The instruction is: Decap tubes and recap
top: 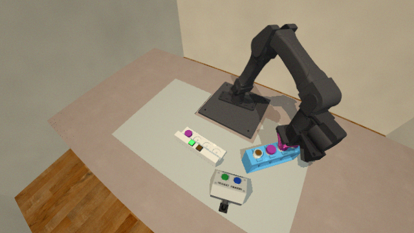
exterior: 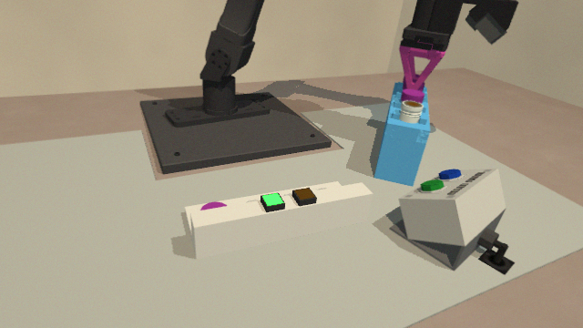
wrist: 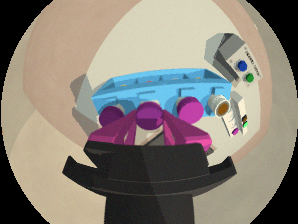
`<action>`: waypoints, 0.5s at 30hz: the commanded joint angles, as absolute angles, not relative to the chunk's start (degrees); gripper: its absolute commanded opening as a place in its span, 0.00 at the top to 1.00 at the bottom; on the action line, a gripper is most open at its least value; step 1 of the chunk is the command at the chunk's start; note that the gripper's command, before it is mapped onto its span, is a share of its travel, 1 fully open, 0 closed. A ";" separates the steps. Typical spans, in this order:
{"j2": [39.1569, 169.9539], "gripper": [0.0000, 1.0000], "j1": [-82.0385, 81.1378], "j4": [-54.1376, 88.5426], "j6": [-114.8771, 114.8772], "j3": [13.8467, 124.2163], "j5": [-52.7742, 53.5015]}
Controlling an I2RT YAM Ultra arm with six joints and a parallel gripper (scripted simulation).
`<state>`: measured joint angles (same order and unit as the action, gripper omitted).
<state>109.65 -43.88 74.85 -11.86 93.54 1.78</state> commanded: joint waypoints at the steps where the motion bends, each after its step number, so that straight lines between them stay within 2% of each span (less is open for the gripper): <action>1: 109.33 1.00 -43.84 74.70 -21.40 93.84 1.77; 10: 109.33 1.00 -43.84 74.70 -22.48 93.83 1.77; 11: 109.33 0.51 -43.85 74.52 -22.49 93.67 1.77; 15: 109.34 0.51 -43.84 74.53 -22.47 93.67 1.77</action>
<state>109.65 -43.90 74.61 -21.93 93.51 1.80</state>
